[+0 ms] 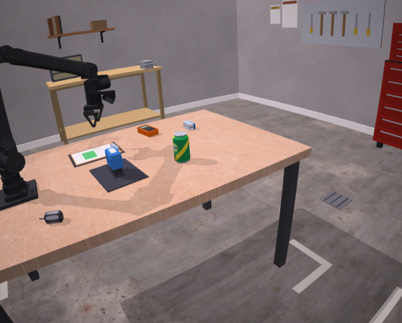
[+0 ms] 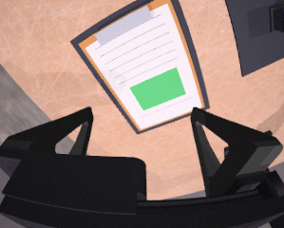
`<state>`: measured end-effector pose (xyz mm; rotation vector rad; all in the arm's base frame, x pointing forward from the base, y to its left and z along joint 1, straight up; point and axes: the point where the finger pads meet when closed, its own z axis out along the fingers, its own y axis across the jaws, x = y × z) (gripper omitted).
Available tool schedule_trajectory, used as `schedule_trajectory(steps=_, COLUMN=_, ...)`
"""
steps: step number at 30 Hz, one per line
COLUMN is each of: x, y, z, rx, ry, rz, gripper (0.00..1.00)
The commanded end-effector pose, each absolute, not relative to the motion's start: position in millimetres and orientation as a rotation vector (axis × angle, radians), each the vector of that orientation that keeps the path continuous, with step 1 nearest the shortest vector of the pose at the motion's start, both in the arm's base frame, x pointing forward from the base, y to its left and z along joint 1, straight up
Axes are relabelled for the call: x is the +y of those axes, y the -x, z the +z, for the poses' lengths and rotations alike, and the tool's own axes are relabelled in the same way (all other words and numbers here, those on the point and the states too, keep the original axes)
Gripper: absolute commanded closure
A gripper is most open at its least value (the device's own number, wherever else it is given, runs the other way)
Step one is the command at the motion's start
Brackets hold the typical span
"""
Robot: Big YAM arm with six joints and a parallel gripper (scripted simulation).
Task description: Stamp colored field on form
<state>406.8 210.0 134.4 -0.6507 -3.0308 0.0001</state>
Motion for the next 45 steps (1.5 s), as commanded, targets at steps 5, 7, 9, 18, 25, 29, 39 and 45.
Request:
schedule_trajectory(steps=5, x=214.7, y=-425.1, z=204.3, rx=-2.864, ry=1.307, rz=-0.062, gripper=0.00)
schedule_trajectory(steps=7, x=214.6, y=-423.6, z=214.9, rx=-2.794, ry=1.434, rz=-0.059, gripper=0.00)
schedule_trajectory(steps=9, x=215.1, y=-421.8, z=223.7, rx=-2.719, ry=1.558, rz=-0.055, gripper=0.00)
schedule_trajectory(steps=18, x=209.5, y=-410.5, z=215.9, rx=-2.386, ry=2.028, rz=-0.036, gripper=0.00)
schedule_trajectory(steps=25, x=208.4, y=-408.7, z=215.8, rx=-2.230, ry=2.224, rz=-0.044, gripper=0.19)
schedule_trajectory(steps=29, x=197.0, y=-412.7, z=213.4, rx=-2.211, ry=2.243, rz=-0.050, gripper=0.19)
schedule_trajectory(steps=39, x=143.1, y=-411.3, z=202.8, rx=-2.237, ry=2.220, rz=-0.048, gripper=0.19)
schedule_trajectory(steps=45, x=72.9, y=-409.5, z=189.6, rx=-2.240, ry=2.222, rz=-0.043, gripper=0.19)
